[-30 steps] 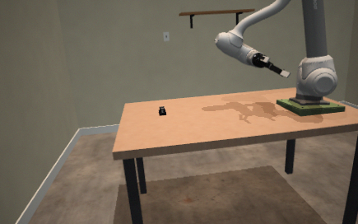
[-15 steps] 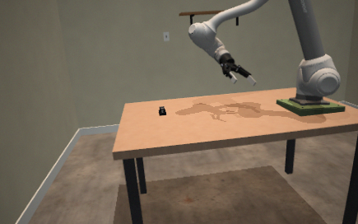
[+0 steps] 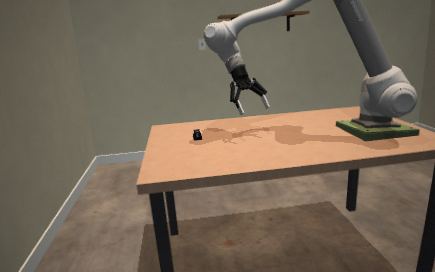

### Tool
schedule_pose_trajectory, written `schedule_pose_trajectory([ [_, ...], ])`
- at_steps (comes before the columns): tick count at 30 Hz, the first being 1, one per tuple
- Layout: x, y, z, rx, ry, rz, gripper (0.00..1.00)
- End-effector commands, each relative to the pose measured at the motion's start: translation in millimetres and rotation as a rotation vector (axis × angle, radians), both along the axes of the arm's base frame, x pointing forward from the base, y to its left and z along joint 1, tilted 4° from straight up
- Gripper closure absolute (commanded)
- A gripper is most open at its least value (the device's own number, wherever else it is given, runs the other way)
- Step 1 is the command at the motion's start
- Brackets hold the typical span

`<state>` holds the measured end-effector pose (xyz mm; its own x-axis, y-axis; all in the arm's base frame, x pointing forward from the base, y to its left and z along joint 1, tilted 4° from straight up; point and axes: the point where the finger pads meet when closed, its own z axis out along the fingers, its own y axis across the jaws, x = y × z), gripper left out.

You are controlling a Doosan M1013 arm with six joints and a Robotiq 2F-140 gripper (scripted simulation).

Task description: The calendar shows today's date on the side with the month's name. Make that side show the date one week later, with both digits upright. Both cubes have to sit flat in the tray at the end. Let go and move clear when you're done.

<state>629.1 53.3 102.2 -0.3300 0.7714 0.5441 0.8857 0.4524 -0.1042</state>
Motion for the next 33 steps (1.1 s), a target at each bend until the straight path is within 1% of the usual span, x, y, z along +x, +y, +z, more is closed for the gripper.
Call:
schedule_pose_trajectory([
  [1, 63.3, -32.8, -11.3, -0.165, -0.018, -0.046, 0.00],
  [3, 67.0, -34.5, -11.9, -0.165, -0.018, -0.046, 0.00],
  [4, 106.3, -53.5, -14.2, -0.252, -0.045, -0.083, 0.00],
  [5, 106.3, -53.5, -14.2, -0.252, -0.045, -0.083, 0.00],
  [6, 134.3, -66.5, -14.3, -0.322, -0.072, -0.116, 0.00],
  [8, 134.3, -66.5, -14.3, -0.322, -0.072, -0.116, 0.00],
  [9, 142.8, -70.3, -14.6, -0.329, -0.075, -0.120, 0.00],
  [10, 175.9, -84.7, -13.4, -0.395, -0.106, -0.156, 0.00],
  [11, 175.9, -84.7, -13.4, -0.395, -0.106, -0.156, 0.00],
  [12, 204.8, -96.7, -11.1, -0.450, -0.136, -0.189, 0.00],
  [13, 204.8, -96.7, -11.1, -0.450, -0.136, -0.189, 0.00],
  [14, 229.3, -106.4, -8.4, -0.494, -0.164, -0.219, 0.00],
  [15, 229.3, -106.4, -8.4, -0.494, -0.164, -0.219, 0.00],
  [17, 264.4, -119.7, -3.0, -0.555, -0.206, -0.264, 0.00],
  [19, 282.6, -126.2, 0.4, -0.585, -0.230, -0.288, 0.00],
  [21, 288.0, -128.1, 1.6, -0.594, -0.237, -0.296, 0.00],
  [33, 288.3, -128.2, 1.6, -0.595, -0.238, -0.296, 0.00],
])
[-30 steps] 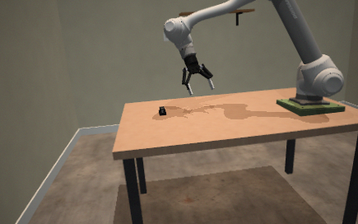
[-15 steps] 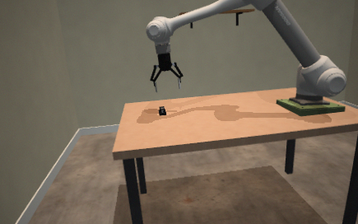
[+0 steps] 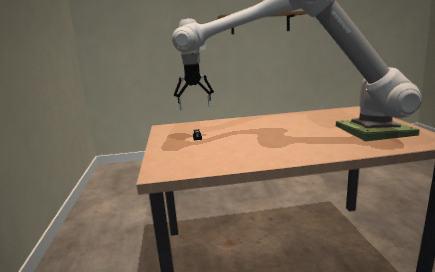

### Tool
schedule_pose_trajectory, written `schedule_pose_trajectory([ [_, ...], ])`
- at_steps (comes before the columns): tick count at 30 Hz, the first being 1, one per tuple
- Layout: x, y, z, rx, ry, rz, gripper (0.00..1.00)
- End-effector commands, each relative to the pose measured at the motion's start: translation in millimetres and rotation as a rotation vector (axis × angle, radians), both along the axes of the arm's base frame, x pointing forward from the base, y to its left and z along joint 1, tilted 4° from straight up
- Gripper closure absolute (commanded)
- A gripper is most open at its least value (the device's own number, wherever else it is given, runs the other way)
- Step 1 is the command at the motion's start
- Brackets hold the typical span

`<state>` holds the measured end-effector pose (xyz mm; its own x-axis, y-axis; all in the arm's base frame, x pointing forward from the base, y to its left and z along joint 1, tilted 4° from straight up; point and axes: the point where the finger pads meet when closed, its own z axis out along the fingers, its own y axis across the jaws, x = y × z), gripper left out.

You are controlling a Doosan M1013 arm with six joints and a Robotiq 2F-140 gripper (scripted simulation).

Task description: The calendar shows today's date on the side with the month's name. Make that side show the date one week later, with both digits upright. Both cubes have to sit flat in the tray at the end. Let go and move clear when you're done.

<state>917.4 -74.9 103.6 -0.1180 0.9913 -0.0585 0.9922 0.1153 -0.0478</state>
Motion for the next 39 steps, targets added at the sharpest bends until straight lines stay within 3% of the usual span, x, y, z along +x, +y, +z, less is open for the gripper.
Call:
schedule_pose_trajectory([
  [1, 0.0, 0.0, 0.2, 0.000, 0.000, 0.000, 0.00],
  [7, 0.3, -1.5, -25.0, 0.001, 0.000, 0.002, 0.00],
  [12, 0.3, -1.9, -31.7, 0.002, 0.001, 0.003, 0.00],
  [13, 0.3, -1.9, -31.7, 0.002, 0.001, 0.003, 0.65],
  [39, 0.3, -1.9, -31.7, 0.002, 0.001, 0.003, 0.65],
])
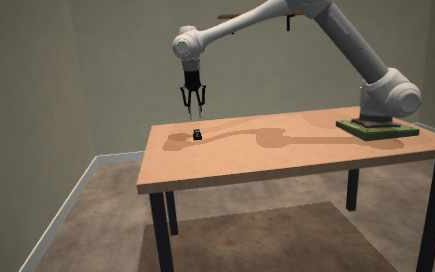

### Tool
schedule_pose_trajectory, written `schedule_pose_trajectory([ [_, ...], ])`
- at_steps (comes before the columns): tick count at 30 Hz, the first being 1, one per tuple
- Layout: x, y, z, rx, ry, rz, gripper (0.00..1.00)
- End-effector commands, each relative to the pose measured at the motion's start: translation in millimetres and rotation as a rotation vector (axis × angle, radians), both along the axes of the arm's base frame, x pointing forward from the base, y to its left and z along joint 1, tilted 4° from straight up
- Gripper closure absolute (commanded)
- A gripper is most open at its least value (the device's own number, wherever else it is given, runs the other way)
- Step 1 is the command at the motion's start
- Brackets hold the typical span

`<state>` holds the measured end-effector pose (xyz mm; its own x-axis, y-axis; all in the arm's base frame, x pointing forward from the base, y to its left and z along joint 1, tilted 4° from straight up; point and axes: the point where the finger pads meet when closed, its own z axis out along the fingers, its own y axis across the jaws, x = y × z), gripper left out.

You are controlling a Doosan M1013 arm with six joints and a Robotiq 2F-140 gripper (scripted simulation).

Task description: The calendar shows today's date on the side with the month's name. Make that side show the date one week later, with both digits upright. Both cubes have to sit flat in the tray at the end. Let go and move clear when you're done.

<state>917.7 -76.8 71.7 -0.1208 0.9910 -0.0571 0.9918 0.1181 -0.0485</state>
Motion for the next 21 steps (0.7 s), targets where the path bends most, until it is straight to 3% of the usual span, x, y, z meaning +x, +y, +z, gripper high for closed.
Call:
schedule_pose_trajectory([
  [1, 0.0, 0.0, 0.3, 0.000, 0.000, 0.000, 0.65],
  [21, -0.1, -0.1, -2.6, 0.000, 0.000, 0.000, 0.65],
])
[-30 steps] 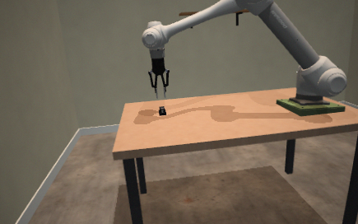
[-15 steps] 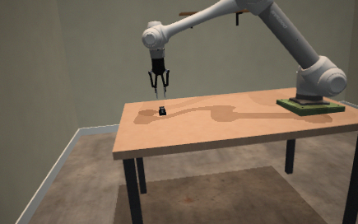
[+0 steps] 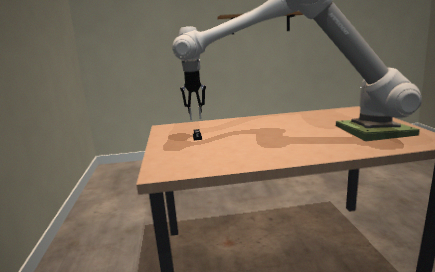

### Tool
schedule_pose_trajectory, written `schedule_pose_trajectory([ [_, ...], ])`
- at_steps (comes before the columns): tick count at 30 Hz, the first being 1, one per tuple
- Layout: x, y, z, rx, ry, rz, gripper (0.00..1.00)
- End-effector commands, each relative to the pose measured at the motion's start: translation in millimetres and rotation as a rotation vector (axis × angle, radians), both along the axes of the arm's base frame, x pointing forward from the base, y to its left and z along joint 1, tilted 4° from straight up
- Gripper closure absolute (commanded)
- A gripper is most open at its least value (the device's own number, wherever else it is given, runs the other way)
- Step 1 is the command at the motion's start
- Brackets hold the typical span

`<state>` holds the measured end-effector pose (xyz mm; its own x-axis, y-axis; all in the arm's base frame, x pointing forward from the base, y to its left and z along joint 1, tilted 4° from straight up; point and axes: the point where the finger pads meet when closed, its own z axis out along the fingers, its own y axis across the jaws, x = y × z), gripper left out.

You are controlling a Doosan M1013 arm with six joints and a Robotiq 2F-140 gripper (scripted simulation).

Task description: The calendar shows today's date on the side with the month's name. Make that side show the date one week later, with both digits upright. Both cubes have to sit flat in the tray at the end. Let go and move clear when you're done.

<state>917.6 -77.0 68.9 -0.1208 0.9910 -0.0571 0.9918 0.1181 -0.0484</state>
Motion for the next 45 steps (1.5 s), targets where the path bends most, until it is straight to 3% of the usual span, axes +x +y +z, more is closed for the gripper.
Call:
schedule_pose_trajectory([
  [1, 0.0, 0.0, -0.6, 0.000, 0.000, 0.000, 0.65],
  [32, -1.3, -2.6, -40.5, 0.000, 0.000, 0.000, 0.65],
  [45, -1.6, -3.1, -48.5, 0.000, 0.000, 0.000, 0.65],
])
